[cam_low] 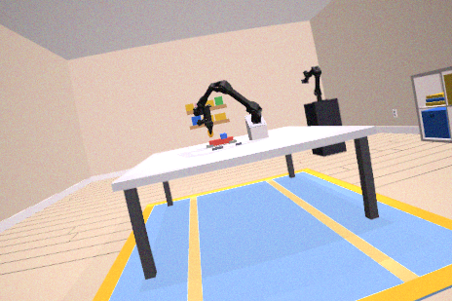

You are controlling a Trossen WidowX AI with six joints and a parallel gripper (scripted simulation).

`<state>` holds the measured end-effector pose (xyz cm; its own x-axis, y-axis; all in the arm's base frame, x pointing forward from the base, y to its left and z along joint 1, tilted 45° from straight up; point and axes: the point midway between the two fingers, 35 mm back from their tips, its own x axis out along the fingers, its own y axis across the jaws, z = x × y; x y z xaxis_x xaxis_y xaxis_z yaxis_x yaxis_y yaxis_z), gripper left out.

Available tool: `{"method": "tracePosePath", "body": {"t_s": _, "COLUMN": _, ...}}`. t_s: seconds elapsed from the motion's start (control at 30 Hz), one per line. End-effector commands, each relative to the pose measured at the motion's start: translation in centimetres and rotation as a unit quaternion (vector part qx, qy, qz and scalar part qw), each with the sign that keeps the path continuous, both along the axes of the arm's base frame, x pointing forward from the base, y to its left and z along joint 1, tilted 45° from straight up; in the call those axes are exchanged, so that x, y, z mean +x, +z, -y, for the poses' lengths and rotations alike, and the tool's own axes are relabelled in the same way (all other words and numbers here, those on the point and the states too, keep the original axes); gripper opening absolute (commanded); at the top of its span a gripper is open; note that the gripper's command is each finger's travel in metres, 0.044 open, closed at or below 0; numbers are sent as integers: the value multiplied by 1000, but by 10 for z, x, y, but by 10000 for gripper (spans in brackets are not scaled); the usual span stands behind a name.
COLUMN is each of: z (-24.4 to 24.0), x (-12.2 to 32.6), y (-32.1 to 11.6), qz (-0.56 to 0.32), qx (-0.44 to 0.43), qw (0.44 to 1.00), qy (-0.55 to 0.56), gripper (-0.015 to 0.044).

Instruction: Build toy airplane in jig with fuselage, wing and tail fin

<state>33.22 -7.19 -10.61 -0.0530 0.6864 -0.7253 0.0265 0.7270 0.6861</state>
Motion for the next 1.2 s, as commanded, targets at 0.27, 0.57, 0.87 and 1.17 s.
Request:
{"method": "tracePosePath", "body": {"t_s": 0.27, "z": -16, "x": -5, "y": -16, "qz": -7, "qx": 5, "qw": 1000, "qy": -1, "gripper": 67}}
{"method": "tracePosePath", "body": {"t_s": 0.57, "z": -22, "x": -6, "y": -22, "qz": -7, "qx": 5, "qw": 1000, "qy": -1, "gripper": 67}}
{"method": "tracePosePath", "body": {"t_s": 0.87, "z": -22, "x": -5, "y": -22, "qz": -7, "qx": 5, "qw": 1000, "qy": -1, "gripper": 67}}
{"method": "tracePosePath", "body": {"t_s": 1.17, "z": -22, "x": -6, "y": -22, "qz": -7, "qx": 5, "qw": 1000, "qy": -1, "gripper": 67}}
